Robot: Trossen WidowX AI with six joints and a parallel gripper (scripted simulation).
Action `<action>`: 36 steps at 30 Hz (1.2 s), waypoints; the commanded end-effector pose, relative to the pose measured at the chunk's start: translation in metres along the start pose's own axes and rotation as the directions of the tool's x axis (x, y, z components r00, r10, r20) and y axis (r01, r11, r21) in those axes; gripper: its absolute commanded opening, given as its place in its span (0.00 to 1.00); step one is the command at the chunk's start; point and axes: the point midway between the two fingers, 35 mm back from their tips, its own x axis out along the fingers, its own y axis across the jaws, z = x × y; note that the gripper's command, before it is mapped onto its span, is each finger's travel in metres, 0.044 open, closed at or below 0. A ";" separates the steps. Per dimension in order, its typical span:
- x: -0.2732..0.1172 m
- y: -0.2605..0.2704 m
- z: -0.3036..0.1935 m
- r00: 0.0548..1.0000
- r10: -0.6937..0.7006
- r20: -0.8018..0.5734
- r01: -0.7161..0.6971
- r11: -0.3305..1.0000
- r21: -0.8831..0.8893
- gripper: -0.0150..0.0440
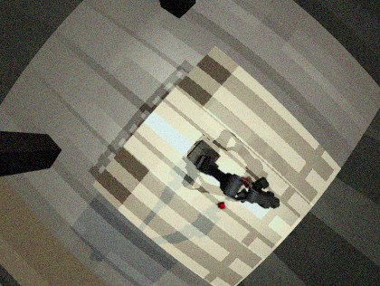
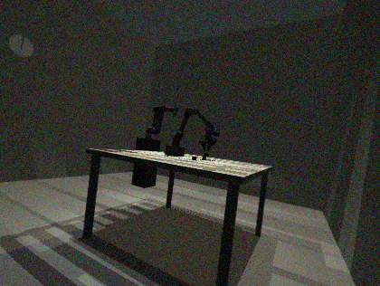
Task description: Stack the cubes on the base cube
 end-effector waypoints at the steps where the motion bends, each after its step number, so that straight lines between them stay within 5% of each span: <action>1: -0.005 -0.019 0.012 1.000 0.000 0.003 0.001 0.996 -0.095 0.70; 23: -0.035 -0.155 0.049 1.000 -0.014 0.009 0.016 0.649 -0.761 0.70; 30: -0.046 -0.200 0.048 1.000 -0.018 0.009 0.016 0.451 -0.892 0.70; 36: -0.046 -0.204 0.047 1.000 -0.019 0.009 0.016 0.430 -0.903 0.70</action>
